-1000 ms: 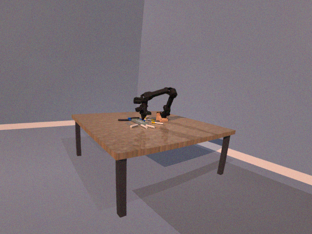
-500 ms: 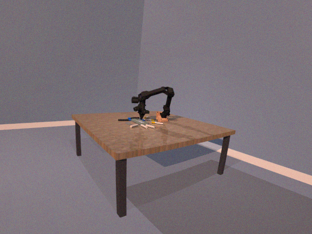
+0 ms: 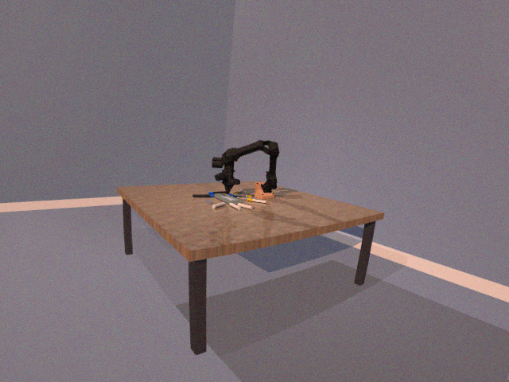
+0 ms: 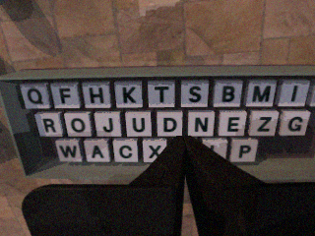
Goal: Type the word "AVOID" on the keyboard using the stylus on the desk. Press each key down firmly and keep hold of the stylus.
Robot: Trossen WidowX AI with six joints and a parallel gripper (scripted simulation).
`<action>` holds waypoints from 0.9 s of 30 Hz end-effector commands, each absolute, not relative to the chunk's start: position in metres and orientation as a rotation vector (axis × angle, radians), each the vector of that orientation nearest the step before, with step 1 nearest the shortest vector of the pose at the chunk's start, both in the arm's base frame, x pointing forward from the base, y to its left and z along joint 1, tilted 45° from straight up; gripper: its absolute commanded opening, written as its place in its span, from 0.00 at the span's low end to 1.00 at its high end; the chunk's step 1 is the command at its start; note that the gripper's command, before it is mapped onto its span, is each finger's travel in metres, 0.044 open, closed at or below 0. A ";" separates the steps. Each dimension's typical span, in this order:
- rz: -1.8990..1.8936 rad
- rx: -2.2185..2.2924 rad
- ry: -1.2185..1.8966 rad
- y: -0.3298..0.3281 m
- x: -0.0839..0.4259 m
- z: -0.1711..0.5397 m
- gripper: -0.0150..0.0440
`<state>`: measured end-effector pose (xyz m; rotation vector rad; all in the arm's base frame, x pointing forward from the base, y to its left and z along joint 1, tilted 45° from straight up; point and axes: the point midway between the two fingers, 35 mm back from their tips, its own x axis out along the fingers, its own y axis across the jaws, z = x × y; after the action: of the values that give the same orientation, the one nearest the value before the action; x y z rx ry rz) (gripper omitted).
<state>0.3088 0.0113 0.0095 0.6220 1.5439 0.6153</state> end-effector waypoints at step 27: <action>0.605 0.625 1.550 -0.016 0.275 -0.016 0.25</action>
<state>0.2771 -0.0178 -0.0194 0.6267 1.5577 0.6078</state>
